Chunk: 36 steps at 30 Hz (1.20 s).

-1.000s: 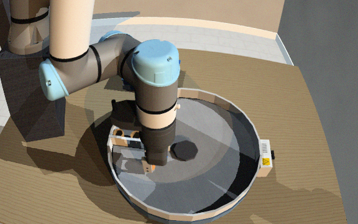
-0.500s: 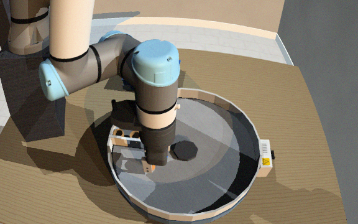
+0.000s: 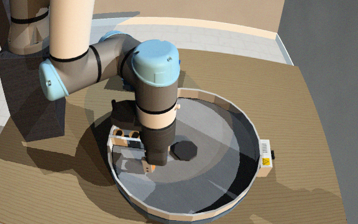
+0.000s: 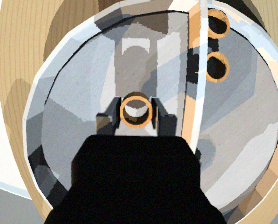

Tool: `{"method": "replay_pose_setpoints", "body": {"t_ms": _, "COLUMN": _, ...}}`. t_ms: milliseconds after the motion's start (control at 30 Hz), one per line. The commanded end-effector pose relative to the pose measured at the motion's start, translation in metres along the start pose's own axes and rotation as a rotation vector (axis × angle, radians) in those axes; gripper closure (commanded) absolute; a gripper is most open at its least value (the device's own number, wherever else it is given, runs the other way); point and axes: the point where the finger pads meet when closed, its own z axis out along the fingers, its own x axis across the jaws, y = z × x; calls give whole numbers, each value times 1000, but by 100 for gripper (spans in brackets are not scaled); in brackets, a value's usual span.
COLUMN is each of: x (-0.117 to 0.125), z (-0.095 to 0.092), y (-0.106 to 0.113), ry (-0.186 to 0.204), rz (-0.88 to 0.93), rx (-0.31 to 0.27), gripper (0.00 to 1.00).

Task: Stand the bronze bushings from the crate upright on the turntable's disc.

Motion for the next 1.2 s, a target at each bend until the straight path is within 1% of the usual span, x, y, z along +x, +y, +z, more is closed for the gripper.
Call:
{"method": "replay_pose_setpoints", "body": {"t_ms": 0, "x": 0, "z": 0, "y": 0, "ry": -1, "rz": 0, "rx": -1, "gripper": 100}}
{"method": "replay_pose_setpoints", "body": {"t_ms": 600, "x": 0, "z": 5, "y": 0, "ry": -1, "rz": 0, "rx": -1, "gripper": 100}}
{"method": "replay_pose_setpoints", "body": {"t_ms": 1167, "x": 0, "z": 5, "y": 0, "ry": -1, "rz": 0, "rx": -1, "gripper": 100}}
